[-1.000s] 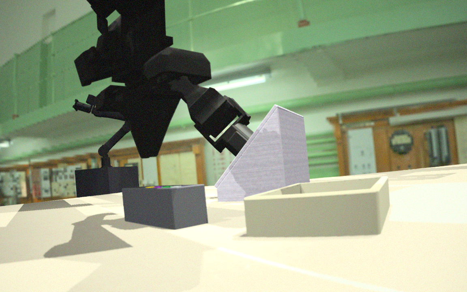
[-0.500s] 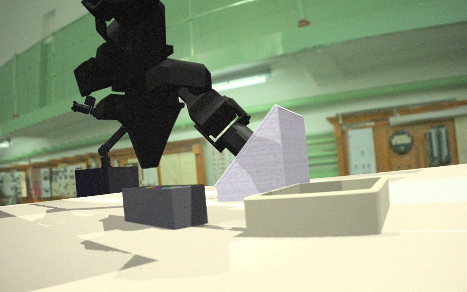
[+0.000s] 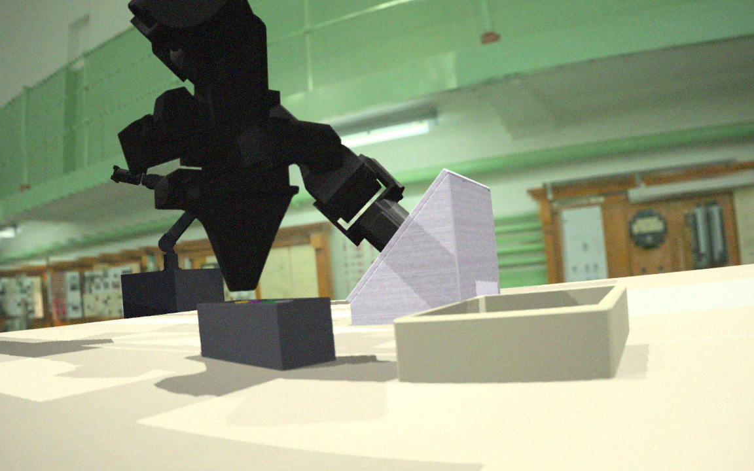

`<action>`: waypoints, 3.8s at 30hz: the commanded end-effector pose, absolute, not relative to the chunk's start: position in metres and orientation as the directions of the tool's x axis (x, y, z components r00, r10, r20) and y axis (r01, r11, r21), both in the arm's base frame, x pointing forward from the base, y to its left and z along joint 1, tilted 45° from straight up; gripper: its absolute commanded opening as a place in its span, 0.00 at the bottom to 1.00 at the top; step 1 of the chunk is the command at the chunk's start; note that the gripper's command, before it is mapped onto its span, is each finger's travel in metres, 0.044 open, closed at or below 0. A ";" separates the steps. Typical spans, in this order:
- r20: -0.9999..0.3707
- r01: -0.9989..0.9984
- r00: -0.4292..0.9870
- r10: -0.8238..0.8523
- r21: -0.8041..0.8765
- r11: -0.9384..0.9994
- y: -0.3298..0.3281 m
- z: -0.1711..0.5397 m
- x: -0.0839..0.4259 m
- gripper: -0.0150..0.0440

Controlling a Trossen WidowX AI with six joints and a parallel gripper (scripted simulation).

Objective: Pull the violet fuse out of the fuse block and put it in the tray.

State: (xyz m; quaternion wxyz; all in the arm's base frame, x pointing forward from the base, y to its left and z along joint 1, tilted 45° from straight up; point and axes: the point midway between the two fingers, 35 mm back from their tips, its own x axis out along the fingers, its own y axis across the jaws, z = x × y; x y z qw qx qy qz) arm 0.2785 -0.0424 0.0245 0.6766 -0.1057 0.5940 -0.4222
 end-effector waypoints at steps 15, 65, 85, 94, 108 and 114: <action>-0.711 0.442 -0.067 -0.700 -0.650 0.618 -0.047 0.020 0.277 0.37; -0.713 0.444 -0.066 -0.698 -0.647 0.620 -0.046 0.021 0.278 0.25; -0.713 0.443 -0.066 -0.698 -0.648 0.620 -0.039 0.028 0.278 0.25; -0.713 0.443 -0.066 -0.698 -0.648 0.620 -0.036 0.031 0.279 0.25; -0.713 0.442 -0.067 -0.698 -0.648 0.620 -0.031 0.036 0.279 0.25; -0.713 0.442 -0.067 -0.698 -0.649 0.619 -0.029 0.038 0.279 0.25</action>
